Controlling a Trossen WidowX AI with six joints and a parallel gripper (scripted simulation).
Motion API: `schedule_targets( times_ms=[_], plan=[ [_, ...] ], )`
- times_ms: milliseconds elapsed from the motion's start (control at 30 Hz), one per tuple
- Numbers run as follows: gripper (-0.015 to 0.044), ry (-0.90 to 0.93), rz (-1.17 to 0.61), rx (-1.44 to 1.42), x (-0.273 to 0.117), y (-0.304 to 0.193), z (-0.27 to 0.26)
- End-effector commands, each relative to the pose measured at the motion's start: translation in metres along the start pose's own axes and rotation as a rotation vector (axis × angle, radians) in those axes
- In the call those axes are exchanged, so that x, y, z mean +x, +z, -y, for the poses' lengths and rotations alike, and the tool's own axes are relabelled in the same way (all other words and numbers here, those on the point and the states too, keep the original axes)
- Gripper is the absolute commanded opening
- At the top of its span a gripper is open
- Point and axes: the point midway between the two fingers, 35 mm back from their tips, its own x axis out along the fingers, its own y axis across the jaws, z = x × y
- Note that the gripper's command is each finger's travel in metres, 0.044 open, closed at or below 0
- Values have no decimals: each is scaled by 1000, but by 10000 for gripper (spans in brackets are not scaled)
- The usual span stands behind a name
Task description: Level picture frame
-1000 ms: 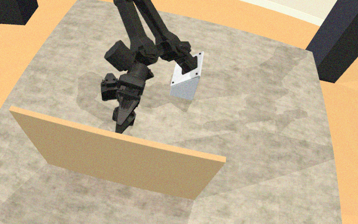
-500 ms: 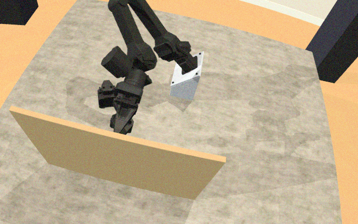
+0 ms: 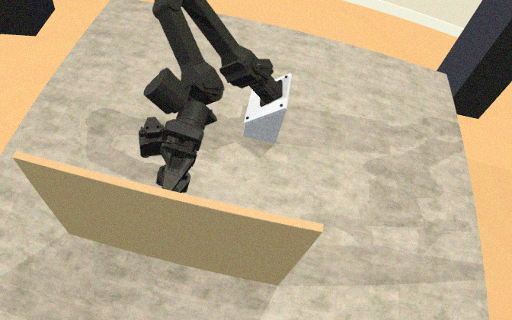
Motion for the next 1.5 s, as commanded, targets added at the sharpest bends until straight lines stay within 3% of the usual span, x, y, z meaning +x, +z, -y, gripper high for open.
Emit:
schedule_targets(
  times_ms=[0, 700, 933, 1233, 1467],
  plan=[
    [260, -3, 6, 3, 0, 1, 0],
    [260, -3, 6, 3, 0, 2, 1],
    [76, -3, 6, 3, 0, 2, 1],
    [0, -3, 6, 3, 0, 2, 1],
    [0, -3, 6, 3, 0, 2, 0]
  ],
)
